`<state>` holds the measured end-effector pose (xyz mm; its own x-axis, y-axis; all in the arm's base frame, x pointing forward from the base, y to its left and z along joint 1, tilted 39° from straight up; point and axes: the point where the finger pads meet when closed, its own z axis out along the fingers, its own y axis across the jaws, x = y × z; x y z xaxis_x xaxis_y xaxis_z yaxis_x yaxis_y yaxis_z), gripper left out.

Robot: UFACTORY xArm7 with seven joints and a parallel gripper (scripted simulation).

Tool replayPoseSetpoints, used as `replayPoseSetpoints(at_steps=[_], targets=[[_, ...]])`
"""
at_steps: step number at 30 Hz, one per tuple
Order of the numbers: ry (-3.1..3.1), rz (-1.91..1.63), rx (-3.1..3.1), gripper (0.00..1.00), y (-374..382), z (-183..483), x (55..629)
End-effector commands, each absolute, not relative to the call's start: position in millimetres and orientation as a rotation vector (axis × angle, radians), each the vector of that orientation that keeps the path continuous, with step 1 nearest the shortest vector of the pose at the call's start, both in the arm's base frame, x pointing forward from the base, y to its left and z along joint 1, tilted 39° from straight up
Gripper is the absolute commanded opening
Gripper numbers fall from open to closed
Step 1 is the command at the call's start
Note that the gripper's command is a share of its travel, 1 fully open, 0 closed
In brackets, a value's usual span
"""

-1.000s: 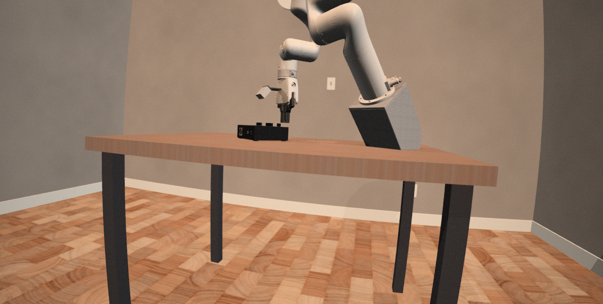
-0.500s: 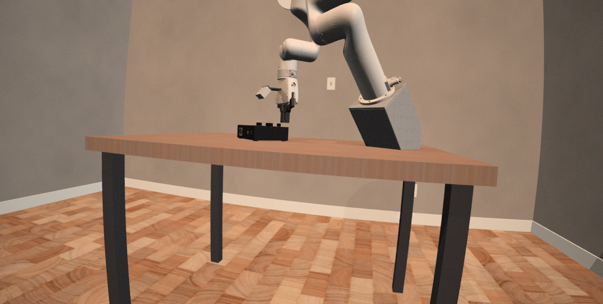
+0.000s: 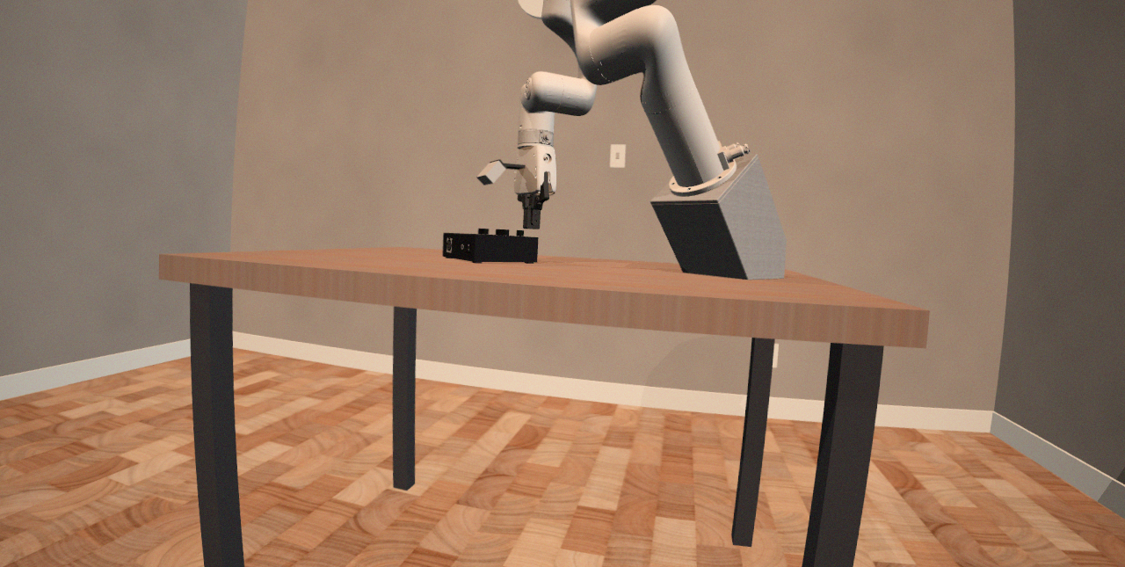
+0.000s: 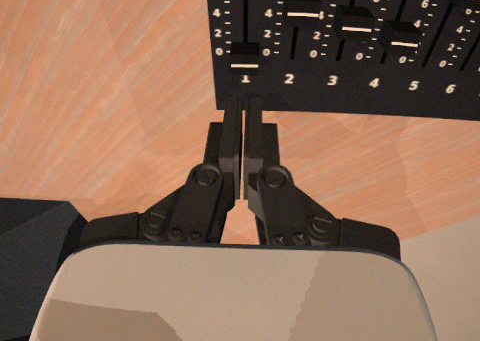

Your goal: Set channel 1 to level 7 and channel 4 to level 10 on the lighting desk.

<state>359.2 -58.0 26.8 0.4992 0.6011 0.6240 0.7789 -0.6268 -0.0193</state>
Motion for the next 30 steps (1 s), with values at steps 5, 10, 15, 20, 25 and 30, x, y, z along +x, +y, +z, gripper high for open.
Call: replayPoseSetpoints(at_steps=[5, 10, 15, 20, 25, 30], targets=[[-1.161, -0.847, -2.45, 0.0, -59.2, 27.1, 359.7], [-1.161, -0.847, -2.45, 0.0, -59.2, 27.1, 359.7], [-1.161, -0.847, -2.45, 0.0, -59.2, 27.1, 359.7], [-1.161, -0.847, -2.45, 0.0, -58.8, 26.5, 360.0], [-1.161, -0.847, -2.45, 0.0, -58.2, 25.6, 360.5], [-1.161, -0.847, -2.45, 0.0, -56.6, 23.0, 361.7]])
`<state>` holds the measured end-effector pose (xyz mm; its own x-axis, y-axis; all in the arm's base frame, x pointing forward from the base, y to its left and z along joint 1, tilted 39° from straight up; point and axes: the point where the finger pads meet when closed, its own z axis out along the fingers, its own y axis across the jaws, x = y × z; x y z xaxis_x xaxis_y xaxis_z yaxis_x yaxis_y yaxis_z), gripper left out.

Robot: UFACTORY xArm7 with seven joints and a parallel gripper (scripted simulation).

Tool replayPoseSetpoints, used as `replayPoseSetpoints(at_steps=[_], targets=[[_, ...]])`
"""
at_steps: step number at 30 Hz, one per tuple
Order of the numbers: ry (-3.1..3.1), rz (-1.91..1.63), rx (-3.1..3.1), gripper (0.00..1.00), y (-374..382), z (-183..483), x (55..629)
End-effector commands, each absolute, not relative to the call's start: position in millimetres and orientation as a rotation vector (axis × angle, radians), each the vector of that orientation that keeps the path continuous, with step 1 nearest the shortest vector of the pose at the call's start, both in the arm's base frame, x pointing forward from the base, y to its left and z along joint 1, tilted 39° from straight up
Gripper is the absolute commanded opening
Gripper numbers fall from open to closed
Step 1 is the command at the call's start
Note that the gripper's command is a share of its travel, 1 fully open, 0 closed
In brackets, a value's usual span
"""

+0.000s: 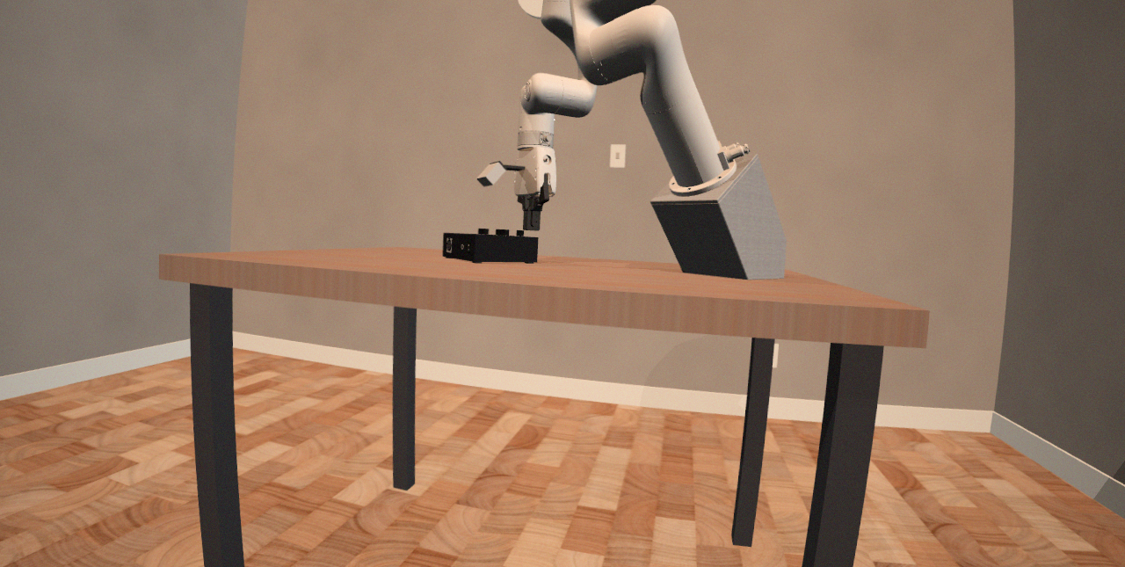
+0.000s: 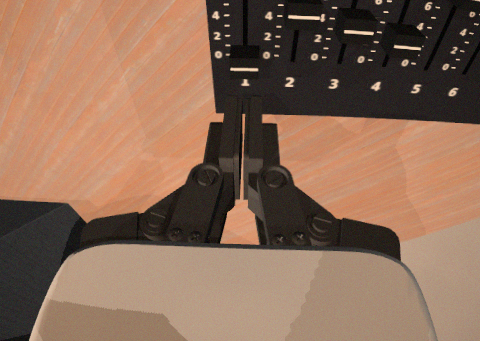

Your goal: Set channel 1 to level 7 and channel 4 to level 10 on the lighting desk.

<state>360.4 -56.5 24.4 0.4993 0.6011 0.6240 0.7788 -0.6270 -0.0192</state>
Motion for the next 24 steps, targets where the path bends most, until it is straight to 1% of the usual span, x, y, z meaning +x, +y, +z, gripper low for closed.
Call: replayPoseSetpoints(at_steps=[1, 24], targets=[[-1.161, -0.847, -2.45, 0.0, -56.2, 22.5, 362.0], [-1.161, -0.847, -2.45, 0.0, -53.2, 17.7, 364.3]])
